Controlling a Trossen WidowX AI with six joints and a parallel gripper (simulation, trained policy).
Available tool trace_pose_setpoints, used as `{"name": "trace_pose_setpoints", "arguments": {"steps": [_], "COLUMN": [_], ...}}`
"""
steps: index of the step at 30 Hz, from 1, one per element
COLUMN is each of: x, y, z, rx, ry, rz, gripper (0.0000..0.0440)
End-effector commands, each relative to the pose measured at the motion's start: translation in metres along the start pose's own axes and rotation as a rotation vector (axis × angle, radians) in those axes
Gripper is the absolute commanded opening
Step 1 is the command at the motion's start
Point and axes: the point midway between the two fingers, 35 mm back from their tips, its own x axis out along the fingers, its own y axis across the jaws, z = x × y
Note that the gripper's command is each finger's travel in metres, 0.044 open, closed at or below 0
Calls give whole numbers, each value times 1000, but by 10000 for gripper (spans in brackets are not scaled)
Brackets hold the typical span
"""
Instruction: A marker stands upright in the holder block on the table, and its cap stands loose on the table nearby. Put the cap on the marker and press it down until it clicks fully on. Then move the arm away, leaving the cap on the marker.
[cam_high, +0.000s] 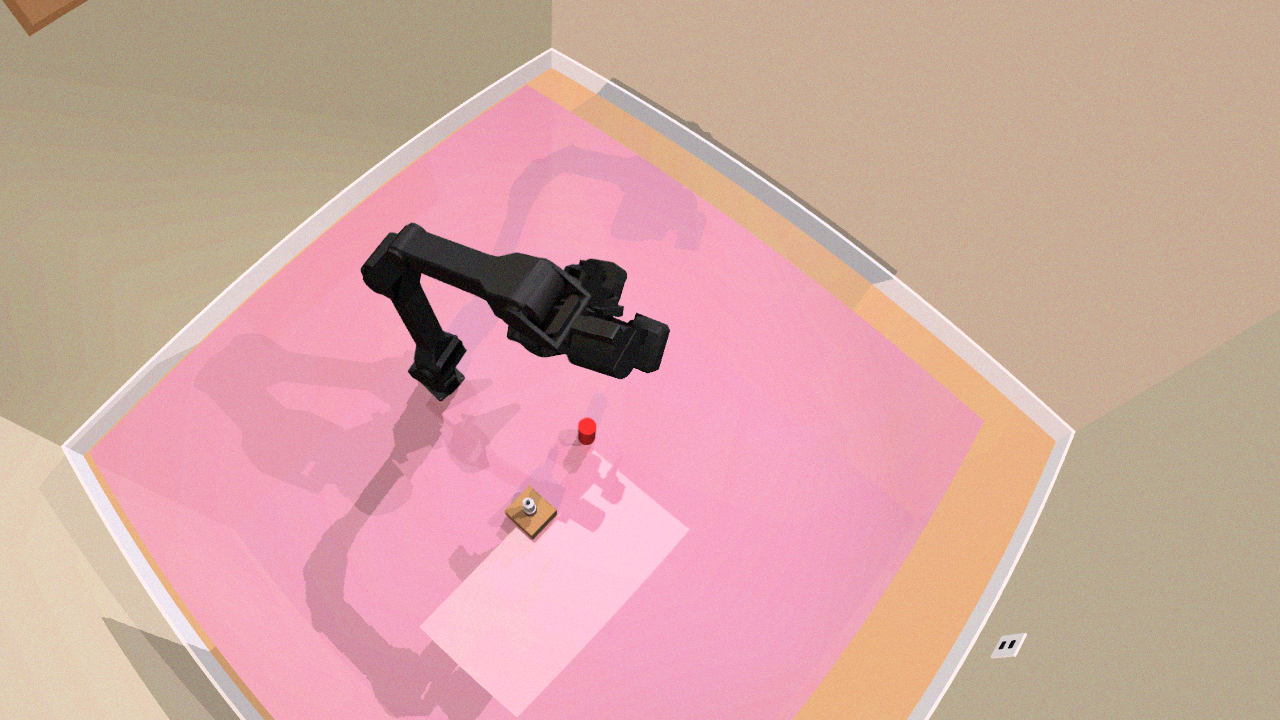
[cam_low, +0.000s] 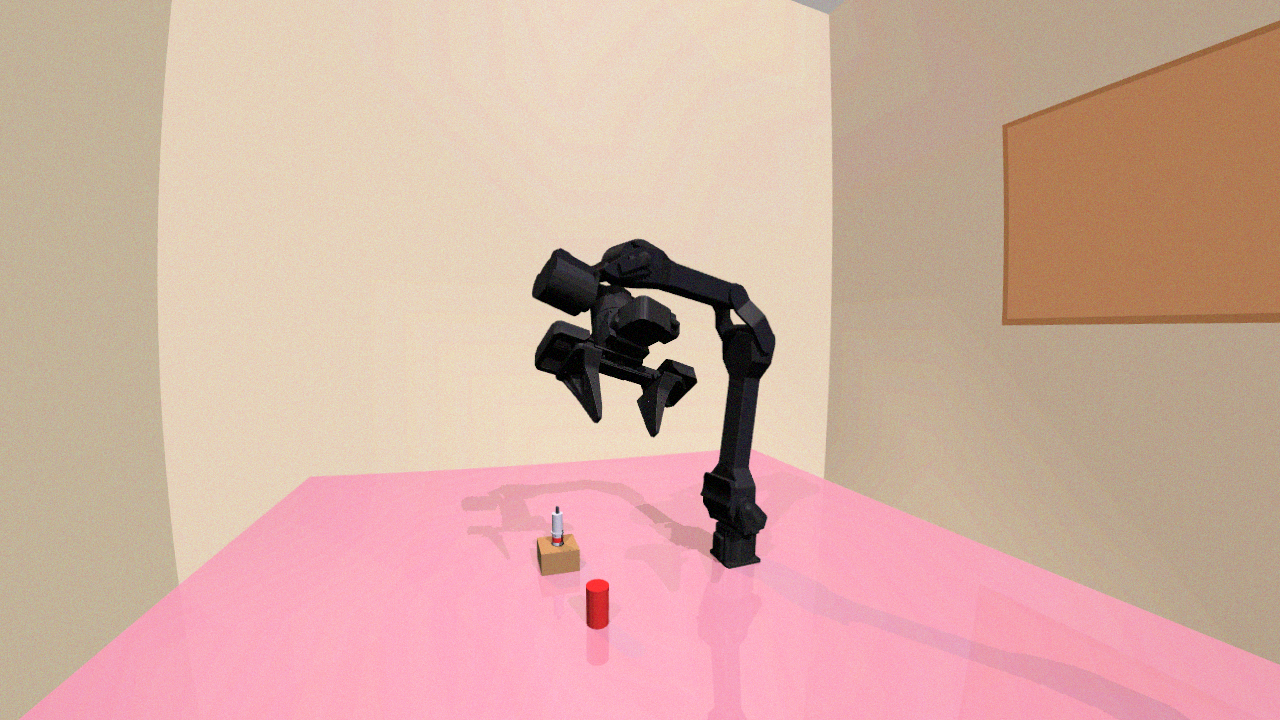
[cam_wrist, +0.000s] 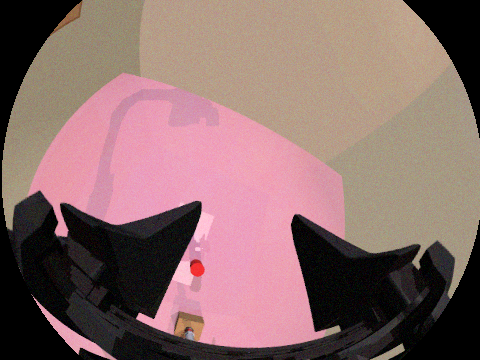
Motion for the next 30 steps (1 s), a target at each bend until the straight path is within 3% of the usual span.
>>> {"name": "trace_pose_setpoints", "arguments": {"steps": [1, 30], "x": [4, 16], "y": [0, 4], "z": [-11, -92], "rx": [22, 151], "ry": [33, 313], "rz": [23, 185], "gripper": [324, 323]}}
